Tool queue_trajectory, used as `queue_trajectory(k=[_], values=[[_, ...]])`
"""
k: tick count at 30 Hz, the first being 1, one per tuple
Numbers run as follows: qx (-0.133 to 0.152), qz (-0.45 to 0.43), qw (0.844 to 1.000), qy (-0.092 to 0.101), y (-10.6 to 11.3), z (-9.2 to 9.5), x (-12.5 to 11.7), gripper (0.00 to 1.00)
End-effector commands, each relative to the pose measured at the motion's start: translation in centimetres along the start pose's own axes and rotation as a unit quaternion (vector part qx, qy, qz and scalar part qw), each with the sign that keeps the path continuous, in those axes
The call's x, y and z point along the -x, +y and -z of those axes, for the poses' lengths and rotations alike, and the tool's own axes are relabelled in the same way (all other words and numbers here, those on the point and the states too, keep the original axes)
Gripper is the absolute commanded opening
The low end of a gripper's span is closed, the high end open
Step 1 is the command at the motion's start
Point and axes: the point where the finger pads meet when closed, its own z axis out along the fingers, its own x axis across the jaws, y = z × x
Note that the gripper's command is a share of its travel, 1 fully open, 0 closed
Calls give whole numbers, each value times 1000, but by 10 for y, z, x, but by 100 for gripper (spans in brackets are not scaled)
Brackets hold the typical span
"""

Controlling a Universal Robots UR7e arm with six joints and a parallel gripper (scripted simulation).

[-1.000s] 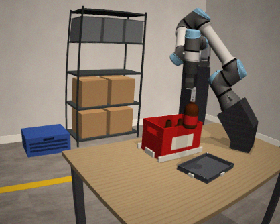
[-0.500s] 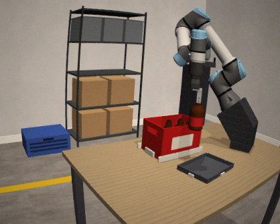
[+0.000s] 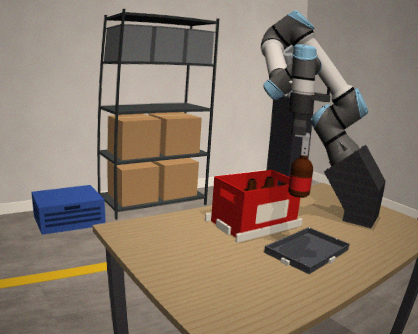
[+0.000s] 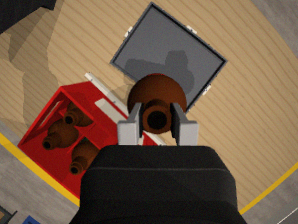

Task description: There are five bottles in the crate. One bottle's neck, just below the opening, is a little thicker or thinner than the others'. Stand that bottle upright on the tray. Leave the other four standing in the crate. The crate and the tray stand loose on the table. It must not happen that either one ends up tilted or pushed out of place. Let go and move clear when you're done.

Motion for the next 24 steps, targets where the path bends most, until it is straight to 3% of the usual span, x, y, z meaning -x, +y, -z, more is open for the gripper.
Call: queue_trajectory(k=[1, 24], values=[[0, 0, 1000, 1, -7, 0, -4, 0], [0, 0, 1000, 1, -37, 0, -19, 0]])
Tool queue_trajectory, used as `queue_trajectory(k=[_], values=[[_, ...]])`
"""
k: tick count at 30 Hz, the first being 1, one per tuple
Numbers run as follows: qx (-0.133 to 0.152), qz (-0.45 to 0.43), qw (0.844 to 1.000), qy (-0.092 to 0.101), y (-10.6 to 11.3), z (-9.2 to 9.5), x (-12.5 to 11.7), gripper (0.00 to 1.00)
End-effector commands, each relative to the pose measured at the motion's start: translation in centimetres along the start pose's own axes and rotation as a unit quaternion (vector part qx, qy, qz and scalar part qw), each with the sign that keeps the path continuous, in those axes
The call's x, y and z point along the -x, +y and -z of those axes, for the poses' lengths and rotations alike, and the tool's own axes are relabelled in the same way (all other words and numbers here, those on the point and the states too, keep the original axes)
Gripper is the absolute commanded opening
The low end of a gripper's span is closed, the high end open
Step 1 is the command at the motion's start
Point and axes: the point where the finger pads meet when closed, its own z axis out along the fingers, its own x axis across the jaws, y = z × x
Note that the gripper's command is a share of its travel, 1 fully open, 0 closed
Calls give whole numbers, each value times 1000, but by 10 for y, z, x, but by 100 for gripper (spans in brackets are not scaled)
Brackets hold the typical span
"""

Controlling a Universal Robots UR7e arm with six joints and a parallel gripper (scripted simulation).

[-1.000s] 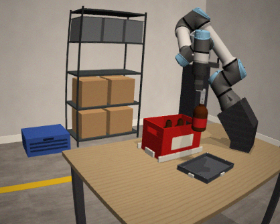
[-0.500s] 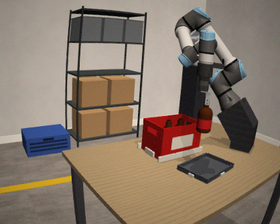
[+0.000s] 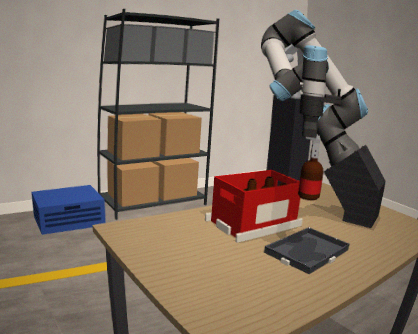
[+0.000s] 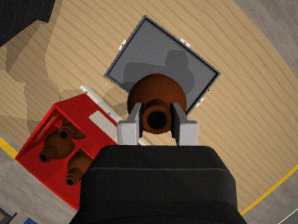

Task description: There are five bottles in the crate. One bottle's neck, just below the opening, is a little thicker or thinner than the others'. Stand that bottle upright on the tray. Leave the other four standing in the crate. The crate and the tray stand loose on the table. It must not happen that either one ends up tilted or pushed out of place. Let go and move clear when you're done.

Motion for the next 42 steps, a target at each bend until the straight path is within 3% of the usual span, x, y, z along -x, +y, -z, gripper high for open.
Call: queue_trajectory(k=[1, 42], values=[[0, 0, 1000, 1, -5, 0, -3, 0], [0, 0, 1000, 1, -29, 0, -15, 0]])
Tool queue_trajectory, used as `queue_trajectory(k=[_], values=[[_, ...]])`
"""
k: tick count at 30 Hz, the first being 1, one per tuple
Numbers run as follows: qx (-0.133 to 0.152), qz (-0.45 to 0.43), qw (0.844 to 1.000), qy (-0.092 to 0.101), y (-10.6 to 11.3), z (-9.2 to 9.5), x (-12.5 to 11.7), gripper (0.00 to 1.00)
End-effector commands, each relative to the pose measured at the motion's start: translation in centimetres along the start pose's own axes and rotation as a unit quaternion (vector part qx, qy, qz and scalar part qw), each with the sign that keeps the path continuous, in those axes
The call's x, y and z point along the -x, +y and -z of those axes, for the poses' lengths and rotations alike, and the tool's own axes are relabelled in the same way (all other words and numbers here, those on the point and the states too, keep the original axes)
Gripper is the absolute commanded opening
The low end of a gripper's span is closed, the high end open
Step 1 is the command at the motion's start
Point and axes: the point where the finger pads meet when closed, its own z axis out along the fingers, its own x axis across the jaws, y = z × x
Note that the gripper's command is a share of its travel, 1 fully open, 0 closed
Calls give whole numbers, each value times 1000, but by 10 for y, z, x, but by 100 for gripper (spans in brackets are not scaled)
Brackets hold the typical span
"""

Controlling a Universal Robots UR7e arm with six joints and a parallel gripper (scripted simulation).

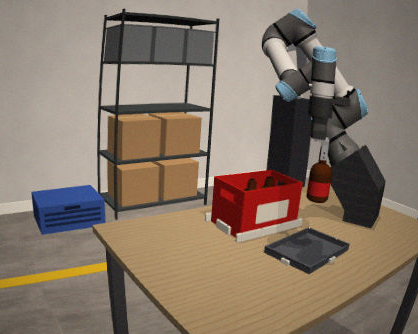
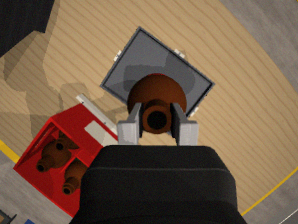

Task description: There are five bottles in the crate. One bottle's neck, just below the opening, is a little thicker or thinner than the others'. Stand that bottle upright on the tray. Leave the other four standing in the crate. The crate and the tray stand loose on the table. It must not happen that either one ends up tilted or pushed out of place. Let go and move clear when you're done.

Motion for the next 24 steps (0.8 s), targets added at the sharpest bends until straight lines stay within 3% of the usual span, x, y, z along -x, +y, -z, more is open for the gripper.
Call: queue_trajectory(k=[1, 24], values=[[0, 0, 1000, 1, -1, 0, -1, 0], [0, 0, 1000, 1, -3, 0, -2, 0]])
